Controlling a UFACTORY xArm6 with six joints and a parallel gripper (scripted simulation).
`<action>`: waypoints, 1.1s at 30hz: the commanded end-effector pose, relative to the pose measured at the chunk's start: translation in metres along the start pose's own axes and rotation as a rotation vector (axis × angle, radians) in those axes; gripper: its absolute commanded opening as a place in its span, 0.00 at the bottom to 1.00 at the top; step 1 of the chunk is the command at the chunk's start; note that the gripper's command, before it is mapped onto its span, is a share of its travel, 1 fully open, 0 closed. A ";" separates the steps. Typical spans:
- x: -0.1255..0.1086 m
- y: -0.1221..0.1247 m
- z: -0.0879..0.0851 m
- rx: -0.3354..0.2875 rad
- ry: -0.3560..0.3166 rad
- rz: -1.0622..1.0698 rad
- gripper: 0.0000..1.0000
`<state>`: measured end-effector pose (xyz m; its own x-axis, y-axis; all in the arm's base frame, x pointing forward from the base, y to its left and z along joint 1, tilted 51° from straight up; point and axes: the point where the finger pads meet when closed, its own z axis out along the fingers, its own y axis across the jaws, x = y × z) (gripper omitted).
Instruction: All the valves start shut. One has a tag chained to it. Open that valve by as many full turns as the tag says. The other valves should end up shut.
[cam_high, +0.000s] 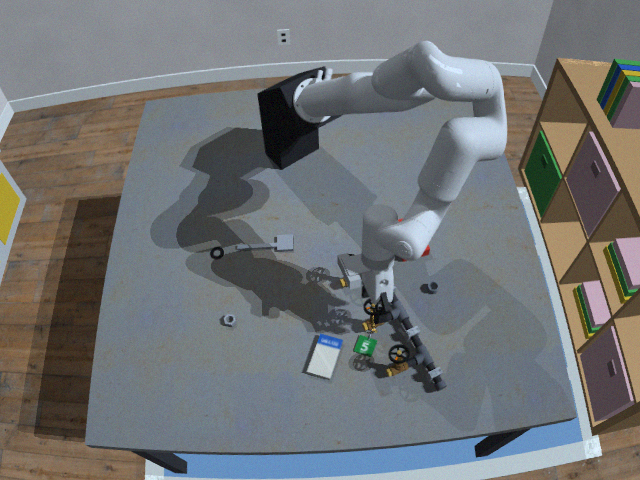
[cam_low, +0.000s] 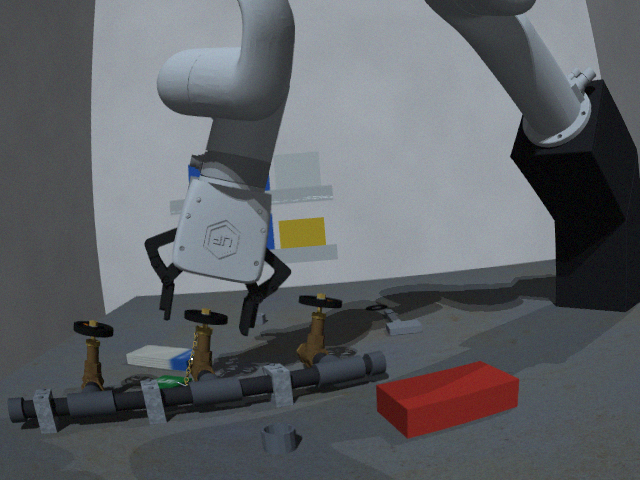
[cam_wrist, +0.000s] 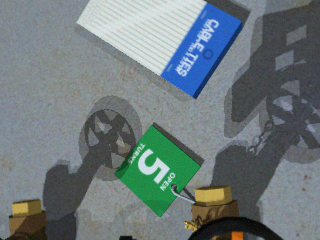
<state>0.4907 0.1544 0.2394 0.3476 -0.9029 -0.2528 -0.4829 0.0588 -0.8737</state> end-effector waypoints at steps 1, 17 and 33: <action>0.000 -0.001 0.000 -0.081 -0.106 0.153 1.00; 0.000 -0.001 0.000 -0.081 -0.106 0.153 1.00; 0.000 -0.001 0.000 -0.081 -0.106 0.153 0.00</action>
<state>0.4907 0.1543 0.2395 0.3452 -0.8361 -0.4263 -0.5996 0.1530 -0.7856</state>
